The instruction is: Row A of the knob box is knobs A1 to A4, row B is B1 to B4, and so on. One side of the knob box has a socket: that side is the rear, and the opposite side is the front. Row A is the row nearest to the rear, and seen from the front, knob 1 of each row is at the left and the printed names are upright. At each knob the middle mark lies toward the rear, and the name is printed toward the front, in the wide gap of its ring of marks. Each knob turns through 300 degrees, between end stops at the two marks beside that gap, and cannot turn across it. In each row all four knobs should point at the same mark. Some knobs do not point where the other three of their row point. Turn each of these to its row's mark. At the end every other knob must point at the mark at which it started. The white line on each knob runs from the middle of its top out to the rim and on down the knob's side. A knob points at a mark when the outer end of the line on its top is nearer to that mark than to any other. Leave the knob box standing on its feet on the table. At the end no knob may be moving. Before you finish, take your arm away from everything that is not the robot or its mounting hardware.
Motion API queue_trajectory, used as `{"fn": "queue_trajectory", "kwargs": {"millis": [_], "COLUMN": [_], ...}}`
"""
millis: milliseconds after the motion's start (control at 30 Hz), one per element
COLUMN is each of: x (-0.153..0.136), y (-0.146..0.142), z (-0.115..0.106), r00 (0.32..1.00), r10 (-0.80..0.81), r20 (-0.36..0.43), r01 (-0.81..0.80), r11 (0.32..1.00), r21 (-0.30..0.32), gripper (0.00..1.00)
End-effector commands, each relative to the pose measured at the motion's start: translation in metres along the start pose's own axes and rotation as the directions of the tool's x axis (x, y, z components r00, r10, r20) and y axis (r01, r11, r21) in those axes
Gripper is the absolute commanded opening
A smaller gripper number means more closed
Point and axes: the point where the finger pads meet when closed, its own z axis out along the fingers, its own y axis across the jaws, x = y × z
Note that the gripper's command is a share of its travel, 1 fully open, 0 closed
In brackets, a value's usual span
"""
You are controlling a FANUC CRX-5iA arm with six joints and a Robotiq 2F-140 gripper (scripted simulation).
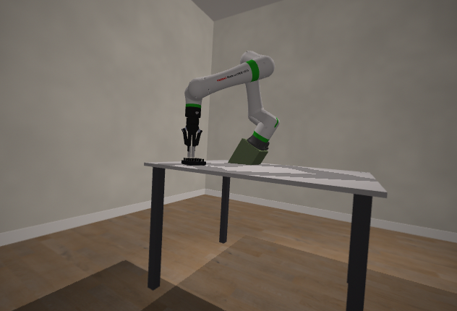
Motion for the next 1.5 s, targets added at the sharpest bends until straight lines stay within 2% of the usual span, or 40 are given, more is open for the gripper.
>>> {"fn": "queue_trajectory", "kwargs": {"millis": [0, 833, 1467], "x": [0.0, 0.0, 0.0], "y": [0.0, 0.0, 0.0], "z": [0.0, 0.013, 0.014], "r00": [1.0, 1.0, 1.0], "r10": [0.0, 0.0, 0.0], "r20": [0.0, 0.0, 0.0], "r01": [0.0, 0.0, 0.0], "r11": [1.0, 1.0, 1.0], "r21": [0.0, 0.0, 0.0], "gripper": [0.12, 0.12, 0.12]}}
